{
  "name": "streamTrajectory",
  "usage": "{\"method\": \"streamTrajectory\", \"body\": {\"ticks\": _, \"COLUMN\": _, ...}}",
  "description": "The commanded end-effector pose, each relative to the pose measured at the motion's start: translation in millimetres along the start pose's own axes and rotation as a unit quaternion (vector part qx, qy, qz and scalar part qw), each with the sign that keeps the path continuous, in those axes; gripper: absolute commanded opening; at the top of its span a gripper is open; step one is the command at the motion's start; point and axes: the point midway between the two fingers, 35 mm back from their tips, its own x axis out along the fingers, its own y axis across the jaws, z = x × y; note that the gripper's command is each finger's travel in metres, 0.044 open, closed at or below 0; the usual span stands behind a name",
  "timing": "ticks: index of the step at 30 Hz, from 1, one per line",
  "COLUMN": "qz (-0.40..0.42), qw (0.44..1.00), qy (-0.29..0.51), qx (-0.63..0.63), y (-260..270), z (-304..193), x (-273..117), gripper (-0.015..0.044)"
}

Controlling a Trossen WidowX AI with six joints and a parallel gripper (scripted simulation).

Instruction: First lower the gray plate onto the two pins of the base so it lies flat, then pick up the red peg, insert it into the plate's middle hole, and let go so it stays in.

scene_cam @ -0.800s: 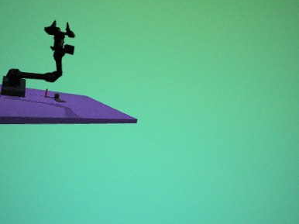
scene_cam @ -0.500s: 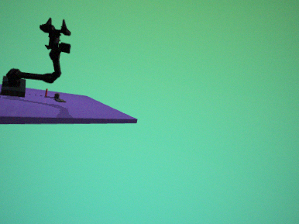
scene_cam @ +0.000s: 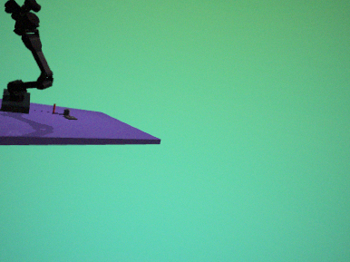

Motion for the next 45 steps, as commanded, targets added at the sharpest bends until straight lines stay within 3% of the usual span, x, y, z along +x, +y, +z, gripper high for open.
{"method": "streamTrajectory", "body": {"ticks": 1, "qz": 0.040, "qw": 0.998, "qy": 0.042, "qx": -0.029, "y": 36, "z": 1, "x": 27, "gripper": 0.0440}}
{"method": "streamTrajectory", "body": {"ticks": 14, "qz": 0.178, "qw": 0.950, "qy": 0.245, "qx": -0.075, "y": 165, "z": -85, "x": 110, "gripper": 0.0440}}
{"method": "streamTrajectory", "body": {"ticks": 24, "qz": 0.291, "qw": 0.845, "qy": 0.441, "qx": -0.084, "y": 251, "z": -223, "x": 115, "gripper": 0.0440}}
{"method": "streamTrajectory", "body": {"ticks": 33, "qz": 0.366, "qw": 0.694, "qy": 0.619, "qx": -0.038, "y": 311, "z": -358, "x": 52, "gripper": 0.0440}}
{"method": "streamTrajectory", "body": {"ticks": 45, "qz": 0.433, "qw": 0.417, "qy": 0.796, "qx": 0.064, "y": 362, "z": -481, "x": -110, "gripper": 0.0440}}
